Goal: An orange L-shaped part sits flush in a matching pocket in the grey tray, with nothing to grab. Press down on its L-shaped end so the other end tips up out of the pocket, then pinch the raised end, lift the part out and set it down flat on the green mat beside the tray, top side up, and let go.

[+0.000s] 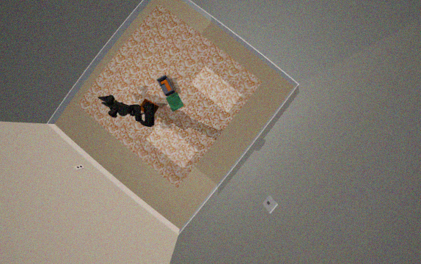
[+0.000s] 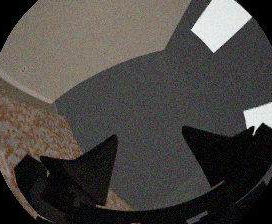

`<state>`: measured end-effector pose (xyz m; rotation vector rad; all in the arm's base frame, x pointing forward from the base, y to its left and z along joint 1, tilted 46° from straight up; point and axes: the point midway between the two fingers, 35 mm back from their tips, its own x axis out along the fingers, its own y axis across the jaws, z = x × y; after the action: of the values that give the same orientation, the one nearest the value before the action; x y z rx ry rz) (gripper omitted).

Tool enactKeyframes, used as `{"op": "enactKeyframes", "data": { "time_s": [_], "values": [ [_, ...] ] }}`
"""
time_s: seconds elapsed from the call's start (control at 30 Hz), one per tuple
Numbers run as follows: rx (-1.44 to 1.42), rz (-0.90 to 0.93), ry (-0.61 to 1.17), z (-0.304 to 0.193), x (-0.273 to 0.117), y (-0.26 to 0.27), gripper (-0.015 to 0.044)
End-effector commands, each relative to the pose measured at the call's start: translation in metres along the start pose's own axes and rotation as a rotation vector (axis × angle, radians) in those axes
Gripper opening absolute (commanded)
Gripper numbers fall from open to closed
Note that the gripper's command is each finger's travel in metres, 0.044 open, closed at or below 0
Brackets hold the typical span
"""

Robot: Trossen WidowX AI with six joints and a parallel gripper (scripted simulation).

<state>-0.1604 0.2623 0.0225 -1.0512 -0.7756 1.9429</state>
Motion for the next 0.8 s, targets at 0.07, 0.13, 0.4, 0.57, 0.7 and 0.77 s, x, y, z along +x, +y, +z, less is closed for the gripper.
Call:
{"op": "enactKeyframes", "data": {
  "time_s": [0.07,0.13,0.4,0.57,0.7,0.77],
  "values": [
    [0.079,0.007,0.079,-0.017,0.01,-0.003,0.0321],
    [0.191,0.012,0.193,-0.042,0.021,-0.007,0.0269],
    [0.722,-0.08,0.704,-0.161,0.033,-0.028,0.018],
    [0.9,-0.156,0.877,-0.206,0.019,-0.036,0.018],
    [1.122,-0.281,1.105,-0.256,-0.008,-0.045,0.018],
    [1.216,-0.339,1.199,-0.274,-0.022,-0.047,0.018]
  ]
}}
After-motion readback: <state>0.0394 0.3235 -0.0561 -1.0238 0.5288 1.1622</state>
